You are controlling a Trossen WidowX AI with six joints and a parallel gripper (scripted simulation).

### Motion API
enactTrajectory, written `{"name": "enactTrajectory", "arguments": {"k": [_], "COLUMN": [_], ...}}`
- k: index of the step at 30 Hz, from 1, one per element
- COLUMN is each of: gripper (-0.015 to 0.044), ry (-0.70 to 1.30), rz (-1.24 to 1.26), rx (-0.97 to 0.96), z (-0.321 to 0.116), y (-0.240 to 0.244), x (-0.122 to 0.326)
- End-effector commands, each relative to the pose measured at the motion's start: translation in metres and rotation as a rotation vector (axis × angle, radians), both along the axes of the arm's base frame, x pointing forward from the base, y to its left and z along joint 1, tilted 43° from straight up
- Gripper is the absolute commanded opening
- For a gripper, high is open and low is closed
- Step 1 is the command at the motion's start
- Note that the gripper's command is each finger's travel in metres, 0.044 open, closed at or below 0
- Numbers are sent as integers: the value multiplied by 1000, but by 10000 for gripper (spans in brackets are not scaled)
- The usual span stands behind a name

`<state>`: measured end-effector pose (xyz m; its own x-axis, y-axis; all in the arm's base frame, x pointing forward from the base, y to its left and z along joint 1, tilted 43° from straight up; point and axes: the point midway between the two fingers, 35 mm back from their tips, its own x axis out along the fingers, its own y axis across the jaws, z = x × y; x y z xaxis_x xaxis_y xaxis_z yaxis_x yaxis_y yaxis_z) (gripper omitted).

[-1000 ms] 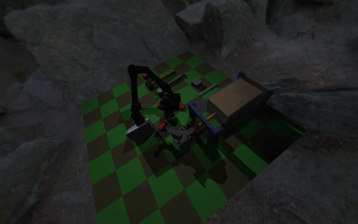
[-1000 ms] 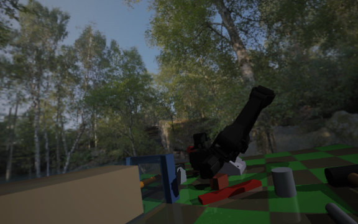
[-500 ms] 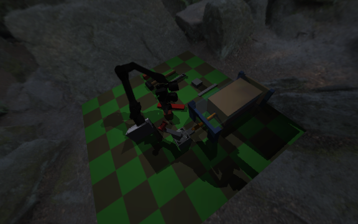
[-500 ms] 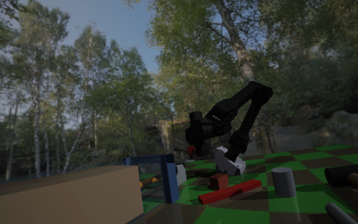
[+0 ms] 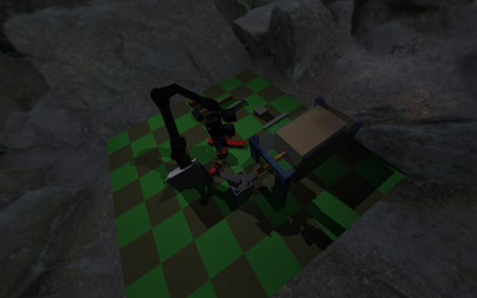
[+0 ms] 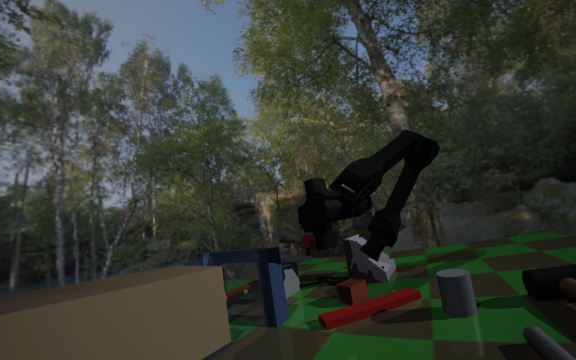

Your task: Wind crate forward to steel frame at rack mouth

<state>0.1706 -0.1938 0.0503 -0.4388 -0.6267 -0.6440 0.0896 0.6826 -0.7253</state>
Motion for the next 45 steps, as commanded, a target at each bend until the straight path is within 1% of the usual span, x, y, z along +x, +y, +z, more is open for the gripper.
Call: {"name": "enactTrajectory", "arguments": {"k": [1, 4, 6, 11, 12, 17, 23, 25, 34, 40, 45], "gripper": [240, 240, 292, 424, 440, 440, 440, 440, 440, 440, 440], "ry": [0, 0, 6, -13, -31, -187, -518, -566, -566, -566, -567], "rz": [-1, -1, -37, -304, -360, -640, -952, -985, -985, -984, -984], "rx": [0, 0, 48, 397, 468, 806, 1135, 1166, 1166, 1167, 1167], "z": [0, 0, -4, -27, -30, -44, -49, -49, -50, -89, -96], "y": [0, 0, -3, -24, -29, -52, -91, -97, -96, -63, -57], "x": [0, 0, -2, -13, -15, -26, -43, -46, -45, -40, -39]}}
